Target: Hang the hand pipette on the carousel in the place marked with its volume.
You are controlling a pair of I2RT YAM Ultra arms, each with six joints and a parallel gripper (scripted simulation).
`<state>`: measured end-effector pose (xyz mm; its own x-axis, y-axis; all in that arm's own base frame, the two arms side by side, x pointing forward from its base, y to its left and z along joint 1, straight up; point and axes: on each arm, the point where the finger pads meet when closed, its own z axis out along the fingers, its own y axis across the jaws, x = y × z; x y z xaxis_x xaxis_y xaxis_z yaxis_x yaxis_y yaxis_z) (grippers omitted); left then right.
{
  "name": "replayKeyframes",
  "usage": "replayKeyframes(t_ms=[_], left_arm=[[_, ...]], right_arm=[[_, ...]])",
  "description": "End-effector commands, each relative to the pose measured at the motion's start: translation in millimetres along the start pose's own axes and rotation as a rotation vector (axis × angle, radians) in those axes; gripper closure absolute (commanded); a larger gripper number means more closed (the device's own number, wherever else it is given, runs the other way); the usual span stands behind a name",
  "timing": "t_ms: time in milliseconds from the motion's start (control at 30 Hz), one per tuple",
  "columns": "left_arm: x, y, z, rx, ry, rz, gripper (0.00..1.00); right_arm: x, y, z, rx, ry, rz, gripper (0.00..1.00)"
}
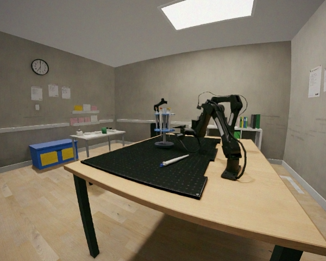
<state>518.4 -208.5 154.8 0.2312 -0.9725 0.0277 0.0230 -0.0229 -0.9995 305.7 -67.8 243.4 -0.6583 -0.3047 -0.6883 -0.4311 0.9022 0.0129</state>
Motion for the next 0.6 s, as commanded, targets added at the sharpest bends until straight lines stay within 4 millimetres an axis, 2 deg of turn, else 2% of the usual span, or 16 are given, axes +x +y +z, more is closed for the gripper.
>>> replayKeyframes(t_ms=[0,433,467,567], left_arm=[[3.5,-0.9,1.3,-0.011,0.006,0.028,0.51],[3.5,-0.9,1.3,-0.011,0.006,0.028,0.51],[3.5,-0.9,1.3,-0.011,0.006,0.028,1.0],[3.5,-0.9,1.3,-0.011,0.006,0.028,1.0]], right_arm=[[-8.2,-3.1,-5.4,0.012,-0.032,-0.018,0.0],[-8.2,-3.1,-5.4,0.012,-0.032,-0.018,0.0],[-8.2,-3.1,-5.4,0.012,-0.032,-0.018,0.0],[-8.2,-3.1,-5.4,0.012,-0.032,-0.018,0.0]])
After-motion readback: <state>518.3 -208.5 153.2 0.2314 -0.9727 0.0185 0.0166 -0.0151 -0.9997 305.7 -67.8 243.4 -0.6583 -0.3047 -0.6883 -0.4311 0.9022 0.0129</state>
